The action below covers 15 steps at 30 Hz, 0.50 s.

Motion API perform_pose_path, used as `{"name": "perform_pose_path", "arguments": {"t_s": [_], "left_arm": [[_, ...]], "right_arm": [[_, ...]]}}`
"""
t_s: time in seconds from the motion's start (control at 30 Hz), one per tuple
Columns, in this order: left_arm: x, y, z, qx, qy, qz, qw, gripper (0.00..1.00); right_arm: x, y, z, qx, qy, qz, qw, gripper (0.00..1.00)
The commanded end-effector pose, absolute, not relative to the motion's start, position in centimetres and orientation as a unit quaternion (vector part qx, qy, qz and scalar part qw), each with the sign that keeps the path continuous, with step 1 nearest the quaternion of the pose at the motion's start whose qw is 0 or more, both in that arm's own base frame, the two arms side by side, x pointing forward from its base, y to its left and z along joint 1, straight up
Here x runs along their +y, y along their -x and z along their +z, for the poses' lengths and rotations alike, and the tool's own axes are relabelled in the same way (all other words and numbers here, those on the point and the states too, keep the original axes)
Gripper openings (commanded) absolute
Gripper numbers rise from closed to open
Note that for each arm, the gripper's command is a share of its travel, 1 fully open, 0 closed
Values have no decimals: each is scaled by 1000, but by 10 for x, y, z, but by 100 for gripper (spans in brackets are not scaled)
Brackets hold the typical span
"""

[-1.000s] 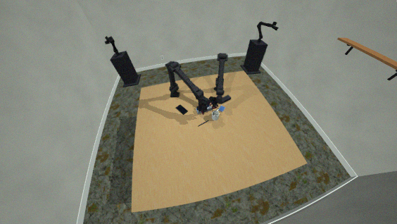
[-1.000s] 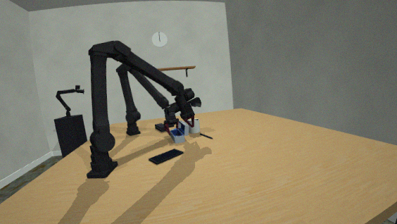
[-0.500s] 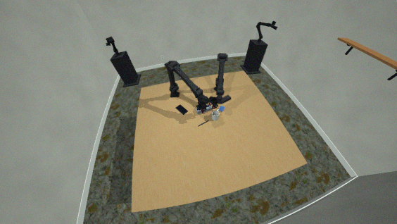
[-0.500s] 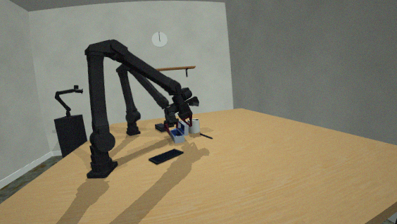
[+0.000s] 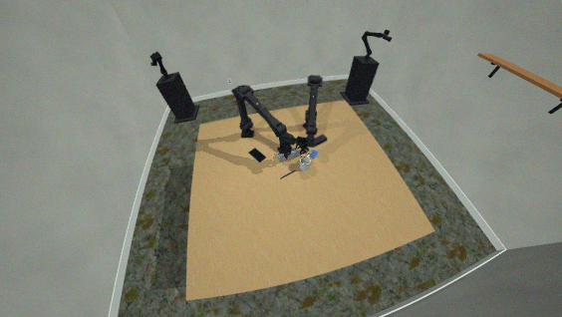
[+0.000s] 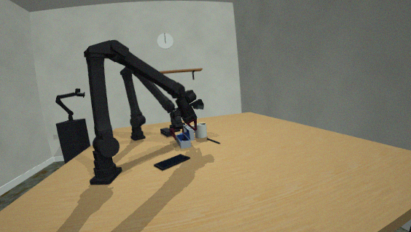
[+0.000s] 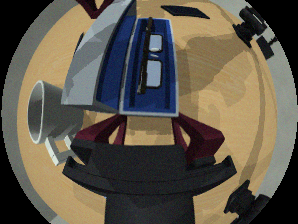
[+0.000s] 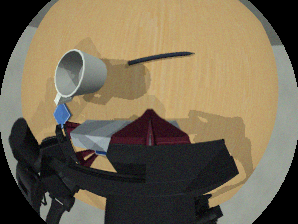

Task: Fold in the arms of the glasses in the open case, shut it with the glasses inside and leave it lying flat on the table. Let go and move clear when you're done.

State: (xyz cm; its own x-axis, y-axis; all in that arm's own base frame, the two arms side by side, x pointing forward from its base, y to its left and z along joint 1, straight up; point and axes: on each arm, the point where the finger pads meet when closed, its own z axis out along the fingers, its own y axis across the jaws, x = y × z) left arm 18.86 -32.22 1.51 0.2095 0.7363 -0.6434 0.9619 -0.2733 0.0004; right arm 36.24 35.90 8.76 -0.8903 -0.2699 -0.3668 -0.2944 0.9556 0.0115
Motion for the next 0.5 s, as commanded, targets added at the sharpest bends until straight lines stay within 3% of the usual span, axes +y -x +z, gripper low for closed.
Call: {"name": "perform_pose_path", "arguments": {"t_s": [0.0, 0.47], "left_arm": [[-320, -189, 18, 574, -744, -273, 206, 57], [-320, -189, 18, 574, -744, -273, 206, 57]], "right_arm": [[363, -342, 78, 973, 153, 33, 171, 0], [357, -322, 58, 974, 157, 27, 161, 0]]}}
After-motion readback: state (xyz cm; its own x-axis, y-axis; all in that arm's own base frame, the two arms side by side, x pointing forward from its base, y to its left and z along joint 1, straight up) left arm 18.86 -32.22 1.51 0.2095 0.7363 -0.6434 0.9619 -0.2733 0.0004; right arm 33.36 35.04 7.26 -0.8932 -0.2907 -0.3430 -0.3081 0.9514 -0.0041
